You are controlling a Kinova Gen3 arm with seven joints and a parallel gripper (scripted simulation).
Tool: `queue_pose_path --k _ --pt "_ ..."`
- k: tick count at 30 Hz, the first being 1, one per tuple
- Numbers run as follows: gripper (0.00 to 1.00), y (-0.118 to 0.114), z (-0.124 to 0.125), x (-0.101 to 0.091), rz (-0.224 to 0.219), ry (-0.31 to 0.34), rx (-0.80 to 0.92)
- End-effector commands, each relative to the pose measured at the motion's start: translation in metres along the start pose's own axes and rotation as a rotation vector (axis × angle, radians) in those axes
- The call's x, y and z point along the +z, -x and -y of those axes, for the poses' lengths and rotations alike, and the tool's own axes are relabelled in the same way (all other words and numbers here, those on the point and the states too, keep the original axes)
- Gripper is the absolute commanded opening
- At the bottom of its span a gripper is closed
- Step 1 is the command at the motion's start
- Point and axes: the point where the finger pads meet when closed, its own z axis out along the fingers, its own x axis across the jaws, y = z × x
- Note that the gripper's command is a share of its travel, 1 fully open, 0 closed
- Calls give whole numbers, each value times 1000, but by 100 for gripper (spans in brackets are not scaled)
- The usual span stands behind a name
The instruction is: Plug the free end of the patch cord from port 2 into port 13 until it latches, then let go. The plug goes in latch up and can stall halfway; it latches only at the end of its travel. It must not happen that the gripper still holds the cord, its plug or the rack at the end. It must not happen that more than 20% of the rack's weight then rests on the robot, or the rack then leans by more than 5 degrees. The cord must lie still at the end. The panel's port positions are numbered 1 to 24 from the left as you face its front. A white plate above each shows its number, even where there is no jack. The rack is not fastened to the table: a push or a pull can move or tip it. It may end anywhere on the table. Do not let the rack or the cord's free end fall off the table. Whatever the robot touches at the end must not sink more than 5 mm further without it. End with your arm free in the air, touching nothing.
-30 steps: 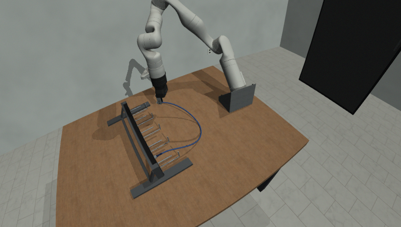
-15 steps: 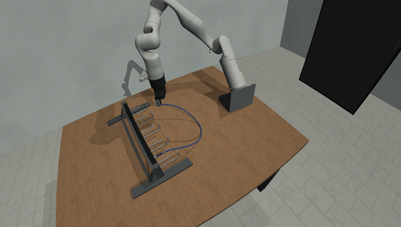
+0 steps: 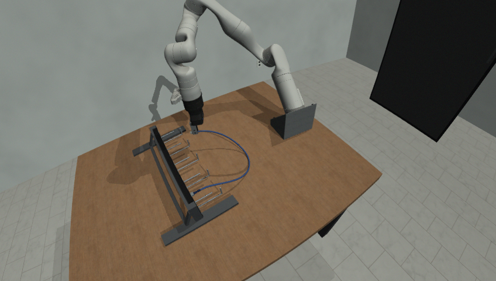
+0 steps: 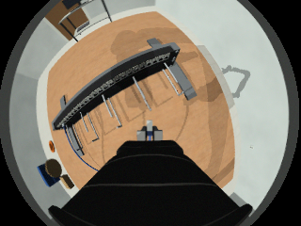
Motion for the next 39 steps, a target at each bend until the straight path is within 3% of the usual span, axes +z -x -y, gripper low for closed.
queue_pose_path --k 1,39 --pt "0 5 0 0 1 0 -18" --pt "0 44 9 -7 -1 1 -244"
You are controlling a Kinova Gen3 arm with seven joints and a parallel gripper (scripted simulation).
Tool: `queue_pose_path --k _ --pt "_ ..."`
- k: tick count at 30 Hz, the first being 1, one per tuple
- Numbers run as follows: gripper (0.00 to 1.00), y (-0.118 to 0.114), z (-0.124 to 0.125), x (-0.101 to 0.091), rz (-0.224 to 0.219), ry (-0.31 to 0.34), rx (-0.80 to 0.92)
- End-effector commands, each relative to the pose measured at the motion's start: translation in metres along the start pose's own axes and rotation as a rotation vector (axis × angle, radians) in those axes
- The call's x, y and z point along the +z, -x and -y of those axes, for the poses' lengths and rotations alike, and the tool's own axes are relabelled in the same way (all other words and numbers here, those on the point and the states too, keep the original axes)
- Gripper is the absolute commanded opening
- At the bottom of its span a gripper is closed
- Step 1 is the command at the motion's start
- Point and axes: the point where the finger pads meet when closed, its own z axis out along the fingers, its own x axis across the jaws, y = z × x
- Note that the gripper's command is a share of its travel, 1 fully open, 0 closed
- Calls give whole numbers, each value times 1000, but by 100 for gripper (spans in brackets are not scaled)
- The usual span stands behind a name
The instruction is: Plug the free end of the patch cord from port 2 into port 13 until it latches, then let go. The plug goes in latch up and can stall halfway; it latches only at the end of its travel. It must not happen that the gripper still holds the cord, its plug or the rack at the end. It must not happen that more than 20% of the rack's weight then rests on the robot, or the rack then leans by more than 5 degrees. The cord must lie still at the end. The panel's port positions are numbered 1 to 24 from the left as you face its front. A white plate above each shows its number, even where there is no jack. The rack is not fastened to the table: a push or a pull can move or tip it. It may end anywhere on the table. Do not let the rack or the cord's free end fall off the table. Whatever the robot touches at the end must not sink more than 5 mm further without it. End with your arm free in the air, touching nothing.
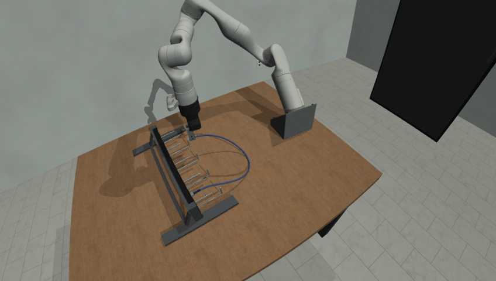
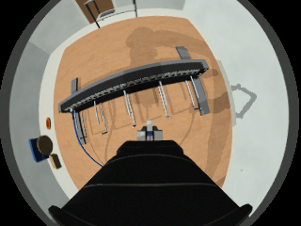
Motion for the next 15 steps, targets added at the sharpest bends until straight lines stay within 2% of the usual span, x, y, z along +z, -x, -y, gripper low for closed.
queue_pose_path --k 1,15 --pt "0 3 1 -1 1 -1 -11" --pt "0 14 6 -3 0 0 -82"
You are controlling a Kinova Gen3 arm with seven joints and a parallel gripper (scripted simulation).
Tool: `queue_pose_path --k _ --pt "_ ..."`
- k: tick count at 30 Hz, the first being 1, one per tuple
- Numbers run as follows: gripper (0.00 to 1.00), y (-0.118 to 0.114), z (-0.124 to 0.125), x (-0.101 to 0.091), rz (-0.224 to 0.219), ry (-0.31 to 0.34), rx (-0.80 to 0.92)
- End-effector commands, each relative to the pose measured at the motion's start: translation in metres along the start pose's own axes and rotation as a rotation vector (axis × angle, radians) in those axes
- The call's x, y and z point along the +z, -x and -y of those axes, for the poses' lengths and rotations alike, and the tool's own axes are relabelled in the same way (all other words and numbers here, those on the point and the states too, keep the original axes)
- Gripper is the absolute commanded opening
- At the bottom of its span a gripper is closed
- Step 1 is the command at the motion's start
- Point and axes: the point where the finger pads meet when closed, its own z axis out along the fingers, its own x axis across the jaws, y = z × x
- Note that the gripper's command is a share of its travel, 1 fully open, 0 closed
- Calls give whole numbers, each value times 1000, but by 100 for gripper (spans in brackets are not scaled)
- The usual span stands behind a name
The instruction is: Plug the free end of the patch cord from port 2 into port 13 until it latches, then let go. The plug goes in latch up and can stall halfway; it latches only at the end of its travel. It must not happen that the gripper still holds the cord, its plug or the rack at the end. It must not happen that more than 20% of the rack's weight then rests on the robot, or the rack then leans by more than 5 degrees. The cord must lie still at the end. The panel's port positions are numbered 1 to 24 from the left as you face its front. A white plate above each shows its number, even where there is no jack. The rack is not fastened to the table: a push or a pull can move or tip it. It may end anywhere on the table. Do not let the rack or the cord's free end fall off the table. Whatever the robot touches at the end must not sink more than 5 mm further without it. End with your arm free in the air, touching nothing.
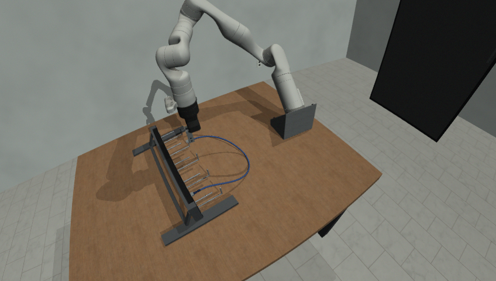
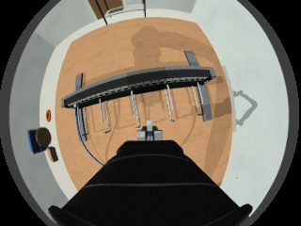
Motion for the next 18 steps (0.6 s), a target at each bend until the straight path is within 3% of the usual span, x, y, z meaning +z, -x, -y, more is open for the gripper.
queue_pose_path --k 1,18 --pt "0 2 1 0 1 -1 -3" --pt "0 11 7 -3 0 -1 -65"
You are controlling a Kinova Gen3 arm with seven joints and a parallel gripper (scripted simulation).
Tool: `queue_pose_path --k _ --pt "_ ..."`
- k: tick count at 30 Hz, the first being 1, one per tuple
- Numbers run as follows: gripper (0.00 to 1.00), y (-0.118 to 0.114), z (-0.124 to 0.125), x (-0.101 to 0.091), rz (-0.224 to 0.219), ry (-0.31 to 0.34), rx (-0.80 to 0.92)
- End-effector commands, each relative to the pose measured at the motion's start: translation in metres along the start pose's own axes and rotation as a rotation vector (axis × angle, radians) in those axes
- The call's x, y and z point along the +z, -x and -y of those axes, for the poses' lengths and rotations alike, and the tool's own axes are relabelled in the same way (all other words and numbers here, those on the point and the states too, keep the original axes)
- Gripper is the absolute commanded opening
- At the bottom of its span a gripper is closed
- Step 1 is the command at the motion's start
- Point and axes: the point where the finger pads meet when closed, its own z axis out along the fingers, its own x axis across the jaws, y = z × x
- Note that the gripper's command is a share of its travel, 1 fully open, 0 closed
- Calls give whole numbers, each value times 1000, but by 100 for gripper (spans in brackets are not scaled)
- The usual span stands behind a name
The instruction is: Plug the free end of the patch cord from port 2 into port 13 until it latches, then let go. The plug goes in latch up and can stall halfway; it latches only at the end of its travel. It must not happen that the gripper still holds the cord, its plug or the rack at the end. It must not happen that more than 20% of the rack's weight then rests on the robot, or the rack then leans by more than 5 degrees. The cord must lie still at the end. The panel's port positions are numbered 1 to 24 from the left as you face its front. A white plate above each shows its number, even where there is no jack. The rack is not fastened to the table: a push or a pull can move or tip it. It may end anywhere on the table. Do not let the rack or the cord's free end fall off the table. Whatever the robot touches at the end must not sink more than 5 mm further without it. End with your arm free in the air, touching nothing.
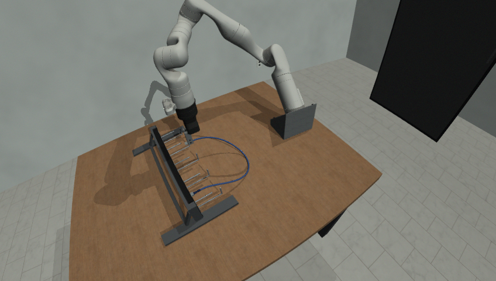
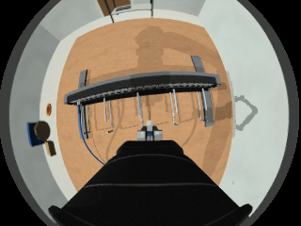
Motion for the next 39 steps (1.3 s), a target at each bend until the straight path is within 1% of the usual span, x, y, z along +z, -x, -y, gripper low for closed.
queue_pose_path --k 1,39 --pt "0 2 1 -1 1 -1 -5" --pt "0 13 10 -3 0 -1 -82"
